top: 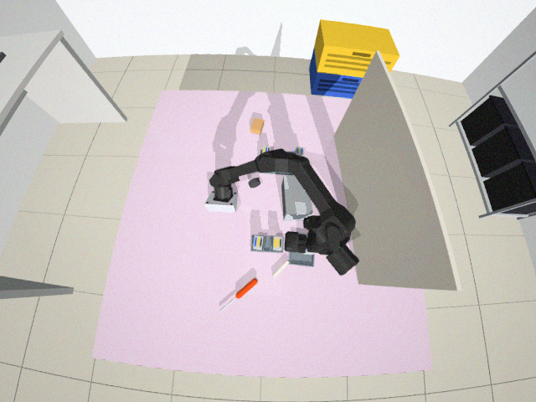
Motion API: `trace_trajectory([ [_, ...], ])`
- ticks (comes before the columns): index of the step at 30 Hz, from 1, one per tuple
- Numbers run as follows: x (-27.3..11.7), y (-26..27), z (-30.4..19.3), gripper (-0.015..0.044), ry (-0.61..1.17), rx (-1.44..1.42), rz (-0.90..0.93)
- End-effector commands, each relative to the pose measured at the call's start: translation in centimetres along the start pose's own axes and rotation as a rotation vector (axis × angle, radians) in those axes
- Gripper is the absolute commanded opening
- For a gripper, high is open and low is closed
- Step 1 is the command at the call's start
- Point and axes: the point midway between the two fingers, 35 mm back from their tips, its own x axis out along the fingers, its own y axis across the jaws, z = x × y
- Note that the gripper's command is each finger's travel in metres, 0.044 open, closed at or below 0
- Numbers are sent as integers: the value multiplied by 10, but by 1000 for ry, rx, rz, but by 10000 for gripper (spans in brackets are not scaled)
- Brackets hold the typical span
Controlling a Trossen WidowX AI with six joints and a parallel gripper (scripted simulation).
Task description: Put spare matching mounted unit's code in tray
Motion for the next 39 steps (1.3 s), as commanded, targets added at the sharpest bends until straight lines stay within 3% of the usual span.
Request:
trace_trajectory([
  [1,4,0,1,0,-4,4,-1],
  [39,30,-1,1,0,-5,3,-2],
])
